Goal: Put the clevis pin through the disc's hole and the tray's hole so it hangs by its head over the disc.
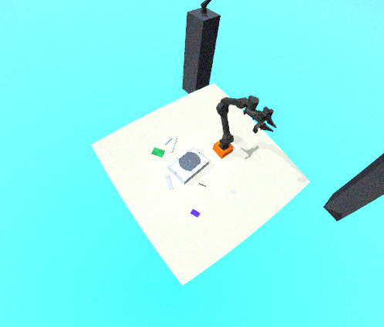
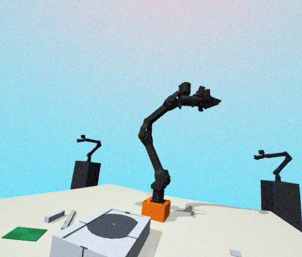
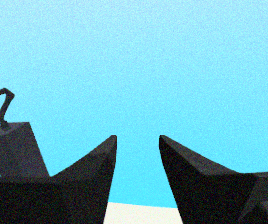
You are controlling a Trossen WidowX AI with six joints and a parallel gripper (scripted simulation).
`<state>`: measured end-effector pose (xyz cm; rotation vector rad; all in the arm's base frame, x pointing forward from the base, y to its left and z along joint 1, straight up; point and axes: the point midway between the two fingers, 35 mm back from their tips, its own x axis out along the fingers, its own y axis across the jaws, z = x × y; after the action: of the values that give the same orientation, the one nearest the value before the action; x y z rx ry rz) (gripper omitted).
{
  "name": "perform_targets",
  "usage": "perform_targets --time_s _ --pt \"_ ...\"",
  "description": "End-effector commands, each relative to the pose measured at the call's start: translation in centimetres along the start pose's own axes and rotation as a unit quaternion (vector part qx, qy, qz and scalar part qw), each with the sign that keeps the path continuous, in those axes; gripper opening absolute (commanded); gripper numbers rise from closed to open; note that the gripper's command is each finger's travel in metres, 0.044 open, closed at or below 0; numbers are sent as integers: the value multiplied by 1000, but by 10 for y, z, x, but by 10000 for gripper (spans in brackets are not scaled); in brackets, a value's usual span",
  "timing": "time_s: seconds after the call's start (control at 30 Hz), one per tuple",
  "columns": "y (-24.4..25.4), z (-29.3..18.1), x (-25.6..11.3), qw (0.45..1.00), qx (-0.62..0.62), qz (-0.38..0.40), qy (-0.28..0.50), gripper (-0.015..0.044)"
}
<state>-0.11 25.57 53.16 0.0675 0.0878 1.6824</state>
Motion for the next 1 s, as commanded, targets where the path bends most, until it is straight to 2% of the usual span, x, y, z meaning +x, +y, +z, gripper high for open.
perform_targets --time_s 0.0,0.23,0.4,0.53,0.73,0.97 --pt "-42 -31 28 996 -36 -61 57 160" --pt "-125 -91 53 969 -98 -152 170 160" --pt "-194 -151 53 928 -150 -195 281 160" --pt "-245 -199 36 890 -167 -212 367 160" --pt "-291 -251 7 849 -169 -210 454 160" --pt "-334 -326 -45 786 -182 -150 571 160"
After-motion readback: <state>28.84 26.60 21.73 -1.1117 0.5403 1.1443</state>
